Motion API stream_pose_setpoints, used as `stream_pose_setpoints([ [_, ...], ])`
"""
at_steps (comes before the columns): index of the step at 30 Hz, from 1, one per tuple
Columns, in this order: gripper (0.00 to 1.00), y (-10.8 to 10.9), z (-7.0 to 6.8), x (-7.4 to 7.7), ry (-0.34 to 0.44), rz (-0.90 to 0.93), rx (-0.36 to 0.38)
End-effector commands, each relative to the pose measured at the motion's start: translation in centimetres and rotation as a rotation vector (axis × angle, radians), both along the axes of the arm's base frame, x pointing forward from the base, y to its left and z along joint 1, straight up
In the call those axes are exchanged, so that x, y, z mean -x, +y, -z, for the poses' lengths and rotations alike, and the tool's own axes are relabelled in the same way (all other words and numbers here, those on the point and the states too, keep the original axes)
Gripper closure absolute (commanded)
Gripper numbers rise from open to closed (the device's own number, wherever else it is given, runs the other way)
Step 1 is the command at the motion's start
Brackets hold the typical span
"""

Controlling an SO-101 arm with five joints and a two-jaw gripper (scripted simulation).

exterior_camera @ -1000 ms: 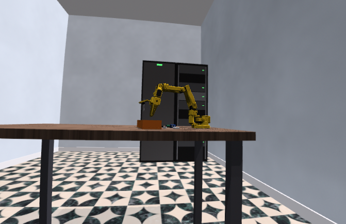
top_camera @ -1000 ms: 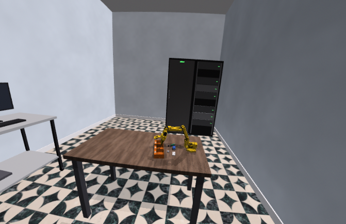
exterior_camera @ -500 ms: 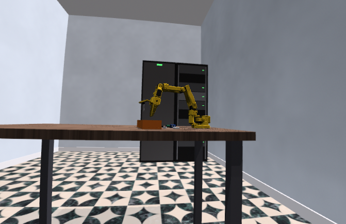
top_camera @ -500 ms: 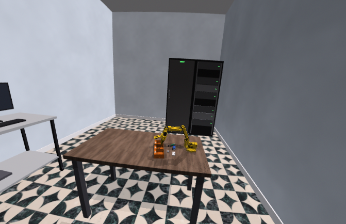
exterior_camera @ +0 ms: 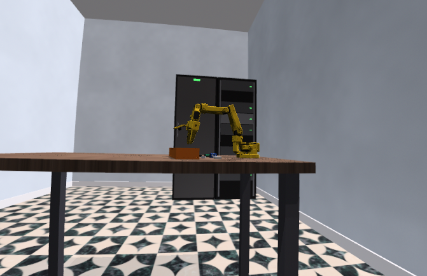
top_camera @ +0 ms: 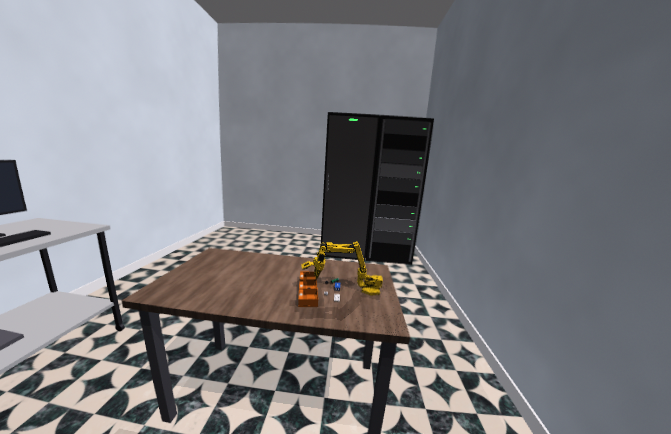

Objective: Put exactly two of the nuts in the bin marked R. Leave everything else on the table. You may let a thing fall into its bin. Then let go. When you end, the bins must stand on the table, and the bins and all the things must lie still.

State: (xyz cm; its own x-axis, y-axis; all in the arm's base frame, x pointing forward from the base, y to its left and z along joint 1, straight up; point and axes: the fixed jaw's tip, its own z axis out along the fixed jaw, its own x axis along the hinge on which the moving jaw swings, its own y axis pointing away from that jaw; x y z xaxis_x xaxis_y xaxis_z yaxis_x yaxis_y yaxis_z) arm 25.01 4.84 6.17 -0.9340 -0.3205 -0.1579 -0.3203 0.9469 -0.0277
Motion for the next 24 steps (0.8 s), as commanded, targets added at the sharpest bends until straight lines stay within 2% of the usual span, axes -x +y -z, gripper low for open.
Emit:
stream_pose_setpoints([
  [1,0.80,-2.1,-1.2,0.9,-0.028,-0.073,0.022],
  [3,0.80,-2.1,-1.2,0.9,-0.028,-0.073,0.022],
  [8,0.78,-4.5,-0.7,3.1,0.047,-0.166,0.049],
  [13,0.78,-5.7,-0.4,4.5,0.092,-0.223,0.054],
  [24,0.77,-5.9,-0.4,4.8,0.101,-0.235,0.054],
])
